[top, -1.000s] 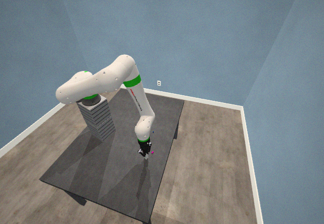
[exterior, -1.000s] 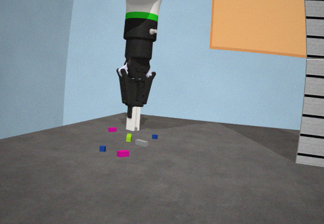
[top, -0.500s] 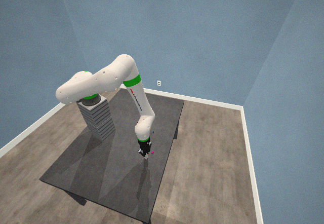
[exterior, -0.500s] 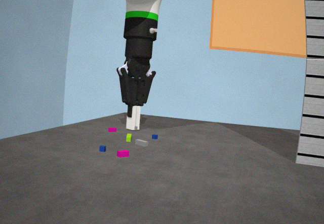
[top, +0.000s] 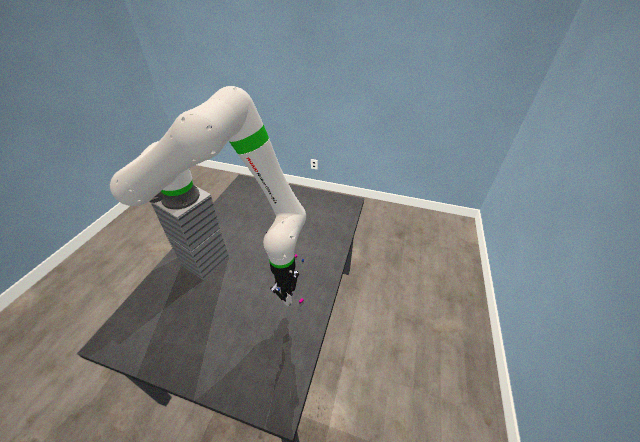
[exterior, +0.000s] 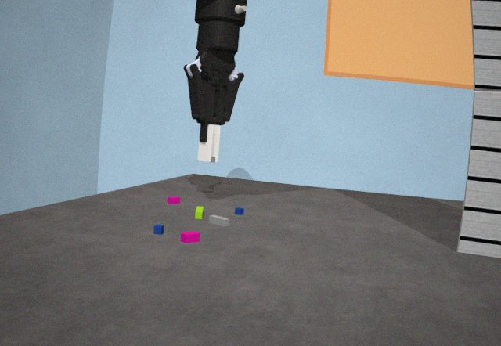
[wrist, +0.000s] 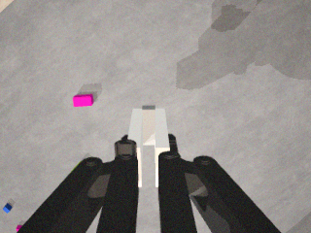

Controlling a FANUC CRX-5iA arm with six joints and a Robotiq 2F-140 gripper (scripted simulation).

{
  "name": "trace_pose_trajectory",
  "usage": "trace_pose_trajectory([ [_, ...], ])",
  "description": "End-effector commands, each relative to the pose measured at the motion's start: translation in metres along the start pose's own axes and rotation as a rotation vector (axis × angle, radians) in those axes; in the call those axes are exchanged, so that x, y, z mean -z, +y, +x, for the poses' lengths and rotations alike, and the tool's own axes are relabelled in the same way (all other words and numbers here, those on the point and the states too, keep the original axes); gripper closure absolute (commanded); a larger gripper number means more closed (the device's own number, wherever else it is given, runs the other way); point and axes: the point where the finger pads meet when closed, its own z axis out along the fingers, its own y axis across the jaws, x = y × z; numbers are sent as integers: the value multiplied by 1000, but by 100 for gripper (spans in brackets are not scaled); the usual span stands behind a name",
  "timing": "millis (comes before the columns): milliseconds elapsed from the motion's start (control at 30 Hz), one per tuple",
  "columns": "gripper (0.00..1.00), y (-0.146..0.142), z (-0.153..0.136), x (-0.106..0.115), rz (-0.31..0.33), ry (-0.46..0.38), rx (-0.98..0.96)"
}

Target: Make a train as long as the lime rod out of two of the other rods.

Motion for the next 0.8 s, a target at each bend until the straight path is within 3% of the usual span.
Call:
trace_pose_trajectory([
  [0,97,0,0,22,0,0,0],
  [533,97,-1,0,28,0,0,-12],
  [767,97,-17,1,28,0,0,-267],
])
